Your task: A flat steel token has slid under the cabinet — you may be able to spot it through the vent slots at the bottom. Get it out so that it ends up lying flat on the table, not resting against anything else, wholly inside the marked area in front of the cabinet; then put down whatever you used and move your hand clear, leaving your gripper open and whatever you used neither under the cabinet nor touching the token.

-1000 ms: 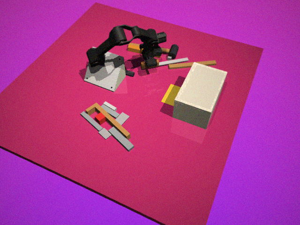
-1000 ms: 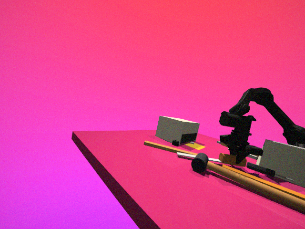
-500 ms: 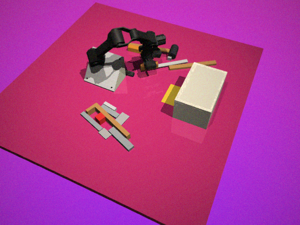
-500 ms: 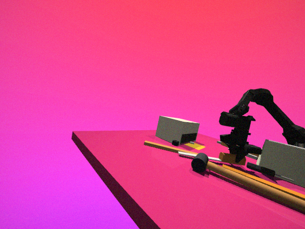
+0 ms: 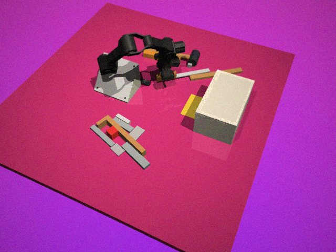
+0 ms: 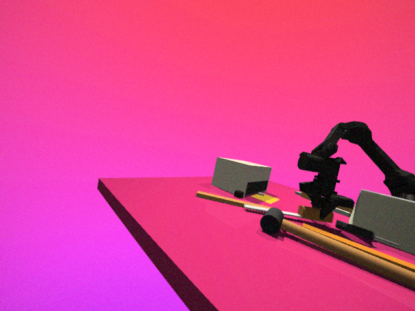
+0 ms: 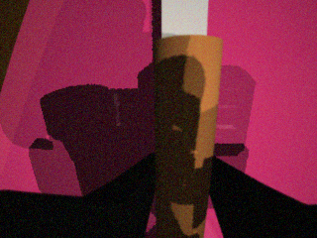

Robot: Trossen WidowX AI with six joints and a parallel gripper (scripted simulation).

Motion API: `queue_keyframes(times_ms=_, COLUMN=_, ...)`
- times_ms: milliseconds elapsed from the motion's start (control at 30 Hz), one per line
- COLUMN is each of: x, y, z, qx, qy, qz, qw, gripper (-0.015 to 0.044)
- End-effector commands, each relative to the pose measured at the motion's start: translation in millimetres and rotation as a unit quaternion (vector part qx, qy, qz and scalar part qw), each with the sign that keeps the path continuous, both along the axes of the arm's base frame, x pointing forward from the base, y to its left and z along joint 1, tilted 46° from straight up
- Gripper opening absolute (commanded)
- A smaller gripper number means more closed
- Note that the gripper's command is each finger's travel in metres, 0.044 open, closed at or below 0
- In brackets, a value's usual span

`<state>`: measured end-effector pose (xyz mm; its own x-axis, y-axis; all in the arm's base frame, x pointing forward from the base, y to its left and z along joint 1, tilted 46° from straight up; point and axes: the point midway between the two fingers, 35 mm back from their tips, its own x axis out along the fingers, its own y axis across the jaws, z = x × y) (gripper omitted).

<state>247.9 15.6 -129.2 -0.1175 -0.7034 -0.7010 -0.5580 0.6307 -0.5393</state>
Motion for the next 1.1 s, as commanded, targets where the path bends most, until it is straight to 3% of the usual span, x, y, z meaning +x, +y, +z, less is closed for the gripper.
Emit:
queue_keyframes(times_ms=0, x=5.2, y=-1.1, z=7.1, qx=0.002, qy=-0.010, qz=0.005, qw=1.000, gripper=0.0000)
queue_keyframes(times_ms=1067, x=7.0, y=-28.3, z=33.2, qx=0.001, qy=-0.009, qz=0.005, qw=1.000, gripper=0.0000)
